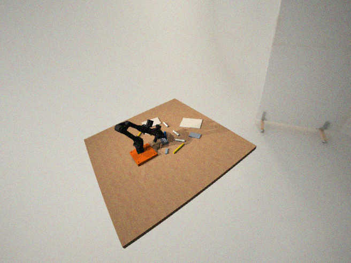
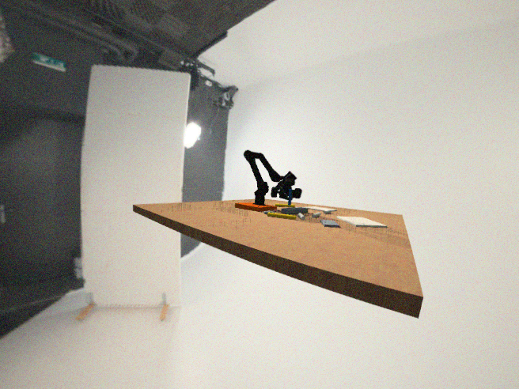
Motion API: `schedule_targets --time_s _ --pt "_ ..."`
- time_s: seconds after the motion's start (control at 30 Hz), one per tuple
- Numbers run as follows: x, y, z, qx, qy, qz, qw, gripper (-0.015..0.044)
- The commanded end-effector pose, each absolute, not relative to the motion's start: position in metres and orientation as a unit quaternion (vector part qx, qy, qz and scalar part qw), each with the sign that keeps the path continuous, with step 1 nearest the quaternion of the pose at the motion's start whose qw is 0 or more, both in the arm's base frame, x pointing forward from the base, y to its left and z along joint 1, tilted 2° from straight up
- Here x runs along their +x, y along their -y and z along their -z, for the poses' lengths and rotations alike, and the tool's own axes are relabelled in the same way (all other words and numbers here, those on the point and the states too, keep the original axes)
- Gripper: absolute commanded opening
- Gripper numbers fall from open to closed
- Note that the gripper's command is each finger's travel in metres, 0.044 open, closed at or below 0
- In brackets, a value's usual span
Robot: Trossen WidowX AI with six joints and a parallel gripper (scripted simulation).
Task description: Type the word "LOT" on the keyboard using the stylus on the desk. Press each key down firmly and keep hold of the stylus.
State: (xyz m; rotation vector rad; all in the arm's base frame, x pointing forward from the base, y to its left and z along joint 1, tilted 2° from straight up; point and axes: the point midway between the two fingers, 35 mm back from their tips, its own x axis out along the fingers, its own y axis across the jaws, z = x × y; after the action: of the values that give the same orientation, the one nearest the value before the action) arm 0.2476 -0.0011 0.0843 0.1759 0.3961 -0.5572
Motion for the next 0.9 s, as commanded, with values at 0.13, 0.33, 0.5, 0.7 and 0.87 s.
schedule_targets --time_s 0.13,0.33,0.5,0.7,0.87 --pt "0.2471 0.0016 -0.0804 0.086 -0.194 0.275 0.938 0.0081" --pt "0.2472 0.0014 -0.0778 0.086 -0.194 0.275 0.938 0.0081" --pt "0.2472 0.0013 -0.0755 0.086 -0.194 0.275 0.938 0.0081" --pt "0.2473 0.0012 -0.073 0.086 -0.194 0.275 0.938 0.0081" --pt "0.2473 0.0012 -0.0719 0.086 -0.194 0.275 0.938 0.0081"
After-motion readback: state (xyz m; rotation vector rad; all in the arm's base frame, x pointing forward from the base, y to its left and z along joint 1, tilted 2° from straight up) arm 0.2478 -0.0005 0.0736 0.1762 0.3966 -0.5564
